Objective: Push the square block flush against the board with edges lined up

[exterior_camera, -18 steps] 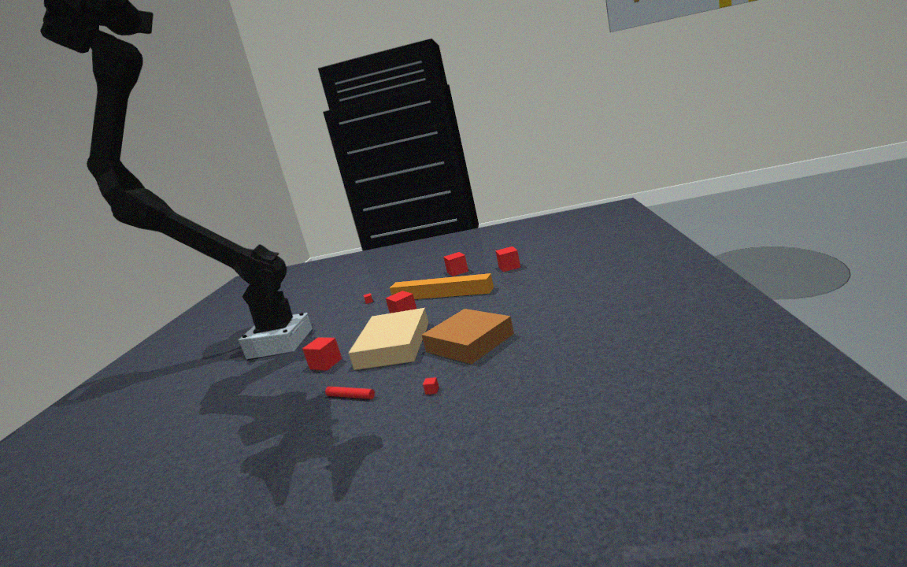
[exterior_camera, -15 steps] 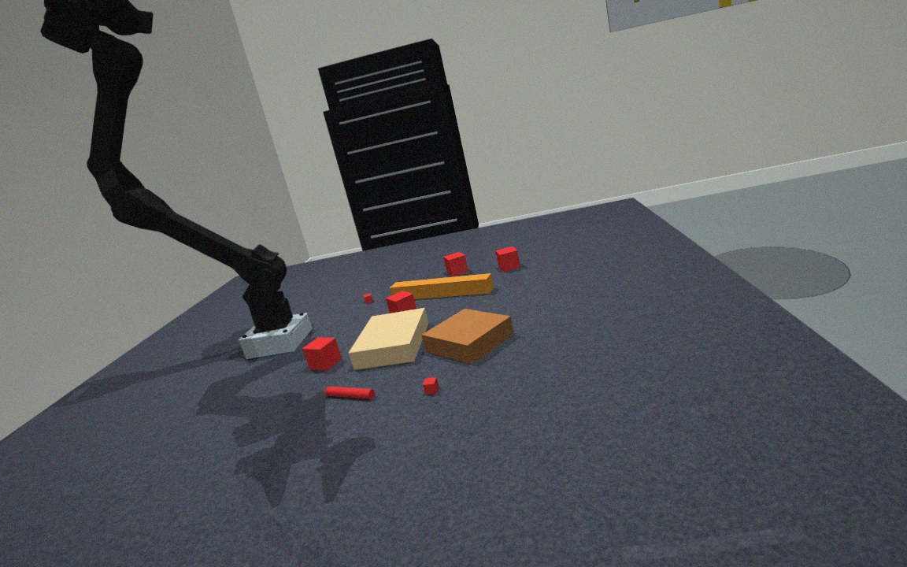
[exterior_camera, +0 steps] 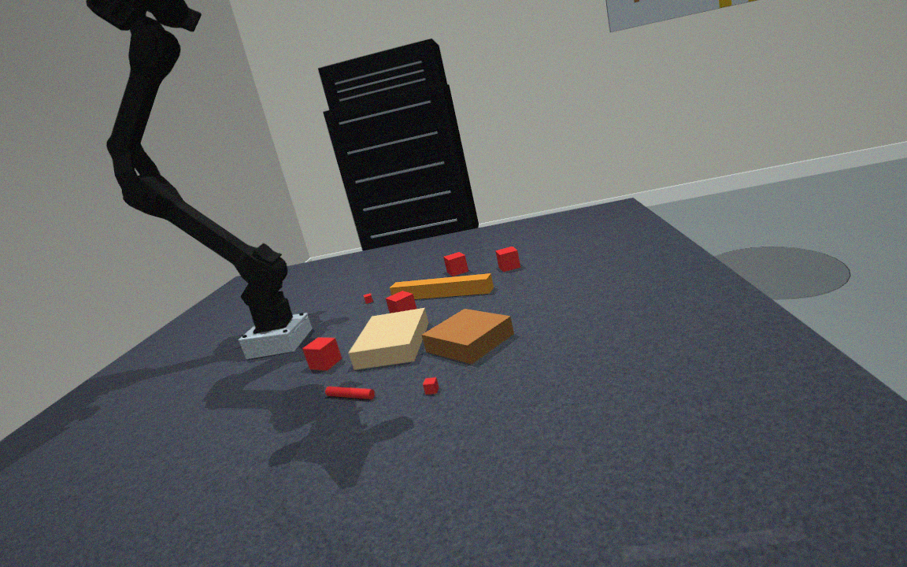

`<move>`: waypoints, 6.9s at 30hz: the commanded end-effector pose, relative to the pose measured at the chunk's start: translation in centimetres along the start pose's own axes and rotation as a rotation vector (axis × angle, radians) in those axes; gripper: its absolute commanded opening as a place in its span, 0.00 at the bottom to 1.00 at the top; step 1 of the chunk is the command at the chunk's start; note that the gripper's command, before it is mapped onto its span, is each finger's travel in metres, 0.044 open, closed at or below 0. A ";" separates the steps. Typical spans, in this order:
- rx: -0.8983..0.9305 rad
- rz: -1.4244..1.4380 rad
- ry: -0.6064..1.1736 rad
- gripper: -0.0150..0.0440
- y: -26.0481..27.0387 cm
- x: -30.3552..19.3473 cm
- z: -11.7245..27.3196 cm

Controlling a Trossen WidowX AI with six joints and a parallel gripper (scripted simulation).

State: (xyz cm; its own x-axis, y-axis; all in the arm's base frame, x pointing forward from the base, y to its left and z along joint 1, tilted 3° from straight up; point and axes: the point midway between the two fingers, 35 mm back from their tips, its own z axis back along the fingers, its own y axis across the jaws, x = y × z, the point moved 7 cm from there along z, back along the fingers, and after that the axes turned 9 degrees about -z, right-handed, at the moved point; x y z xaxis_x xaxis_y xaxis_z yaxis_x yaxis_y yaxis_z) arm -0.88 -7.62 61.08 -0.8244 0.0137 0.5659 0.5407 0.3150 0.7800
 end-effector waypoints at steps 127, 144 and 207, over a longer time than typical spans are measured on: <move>-1.191 0.241 1.395 0.25 -33.2 -49.2 -4.1; -1.192 0.240 1.396 0.25 -32.2 -49.5 -2.0; -1.193 0.239 1.398 0.25 -31.5 -49.7 -0.2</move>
State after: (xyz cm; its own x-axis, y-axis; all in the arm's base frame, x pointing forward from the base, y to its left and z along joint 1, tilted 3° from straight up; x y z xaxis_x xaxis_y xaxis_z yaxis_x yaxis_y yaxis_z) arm 23.17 -18.58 8.60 -0.3337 -0.9425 -0.0151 0.9403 -0.3340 0.0653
